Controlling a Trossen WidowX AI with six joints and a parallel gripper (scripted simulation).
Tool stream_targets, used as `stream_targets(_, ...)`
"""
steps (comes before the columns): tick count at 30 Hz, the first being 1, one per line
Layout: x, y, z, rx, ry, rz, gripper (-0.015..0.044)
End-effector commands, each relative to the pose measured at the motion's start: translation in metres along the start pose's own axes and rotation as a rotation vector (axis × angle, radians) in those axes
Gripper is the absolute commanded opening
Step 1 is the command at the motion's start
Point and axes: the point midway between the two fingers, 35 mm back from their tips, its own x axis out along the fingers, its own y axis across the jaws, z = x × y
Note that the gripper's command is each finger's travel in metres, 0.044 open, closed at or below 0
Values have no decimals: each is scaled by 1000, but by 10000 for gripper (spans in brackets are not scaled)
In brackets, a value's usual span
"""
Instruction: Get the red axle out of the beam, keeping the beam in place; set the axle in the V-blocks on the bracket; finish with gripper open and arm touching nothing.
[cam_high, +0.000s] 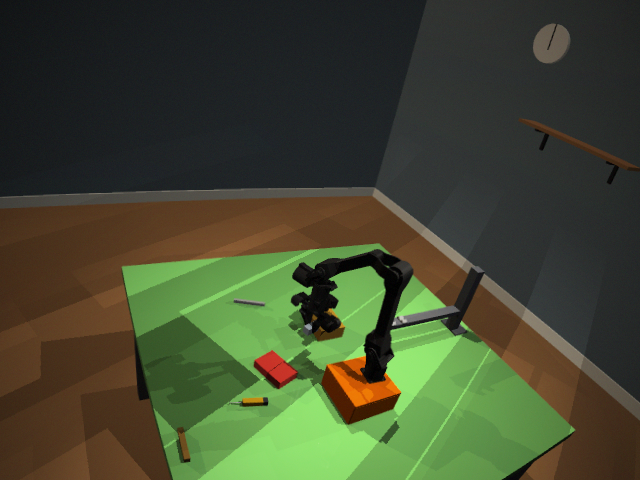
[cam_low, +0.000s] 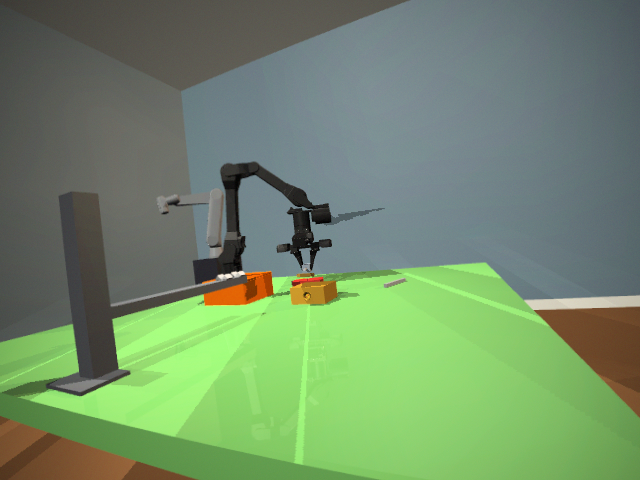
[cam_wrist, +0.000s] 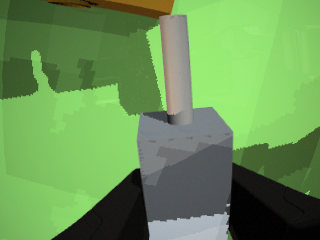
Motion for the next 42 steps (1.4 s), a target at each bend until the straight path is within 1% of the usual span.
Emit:
stream_targets(1, 0, 0, 0, 96, 3, 1, 0)
stream_targets(11, 0, 0, 1, 357, 3, 0, 0)
stream_targets(16, -1, 9, 1, 365, 3, 1, 0)
stream_targets(32, -5, 70, 7, 423, 4, 6, 0)
stream_targets(42, 4, 73, 7, 425, 4, 7, 0)
